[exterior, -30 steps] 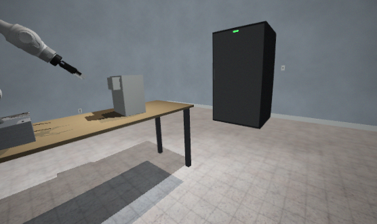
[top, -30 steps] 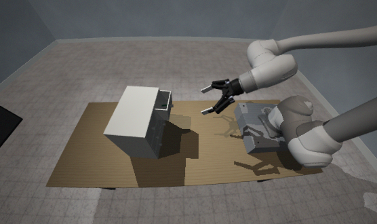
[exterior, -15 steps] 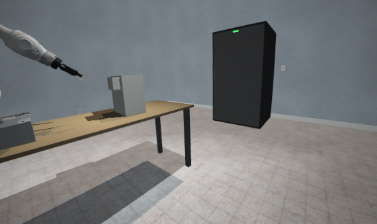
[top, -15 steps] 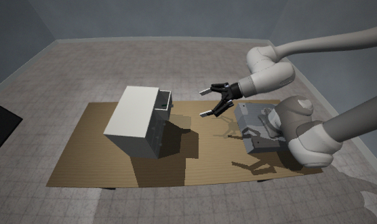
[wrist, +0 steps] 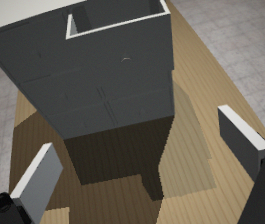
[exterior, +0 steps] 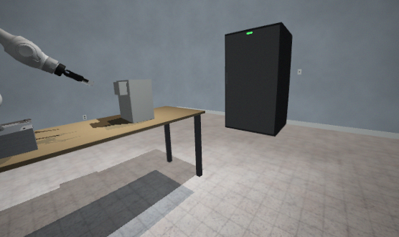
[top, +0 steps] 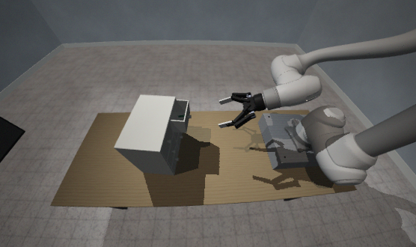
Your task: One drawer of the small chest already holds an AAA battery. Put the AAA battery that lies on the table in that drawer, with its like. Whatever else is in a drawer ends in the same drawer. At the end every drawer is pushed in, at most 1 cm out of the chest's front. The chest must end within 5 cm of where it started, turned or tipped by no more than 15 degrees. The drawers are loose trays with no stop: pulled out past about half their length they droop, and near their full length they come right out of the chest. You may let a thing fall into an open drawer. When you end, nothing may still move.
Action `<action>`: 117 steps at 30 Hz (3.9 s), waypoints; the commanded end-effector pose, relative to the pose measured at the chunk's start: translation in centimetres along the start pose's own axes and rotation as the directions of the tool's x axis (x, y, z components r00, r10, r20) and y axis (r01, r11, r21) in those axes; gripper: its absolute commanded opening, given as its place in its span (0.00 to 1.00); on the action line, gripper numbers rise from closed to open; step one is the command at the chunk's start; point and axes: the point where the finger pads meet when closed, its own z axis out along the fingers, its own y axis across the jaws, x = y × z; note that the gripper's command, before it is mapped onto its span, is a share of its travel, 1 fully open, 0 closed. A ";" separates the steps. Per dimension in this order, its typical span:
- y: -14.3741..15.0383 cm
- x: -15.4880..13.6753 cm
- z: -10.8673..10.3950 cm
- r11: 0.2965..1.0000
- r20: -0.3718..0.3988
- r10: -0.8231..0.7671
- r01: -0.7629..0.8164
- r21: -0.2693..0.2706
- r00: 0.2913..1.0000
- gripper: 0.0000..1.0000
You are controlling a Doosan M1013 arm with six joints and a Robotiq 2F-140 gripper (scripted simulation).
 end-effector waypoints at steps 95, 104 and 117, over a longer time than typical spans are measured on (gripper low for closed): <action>0.0 1.1 8.7 1.000 -0.186 0.003 -0.001 0.012 0.983 0.00; 0.0 1.1 8.7 1.000 -0.186 0.003 -0.001 0.012 0.983 0.00; 0.0 1.2 9.0 1.000 -0.186 0.003 -0.001 0.012 0.983 0.00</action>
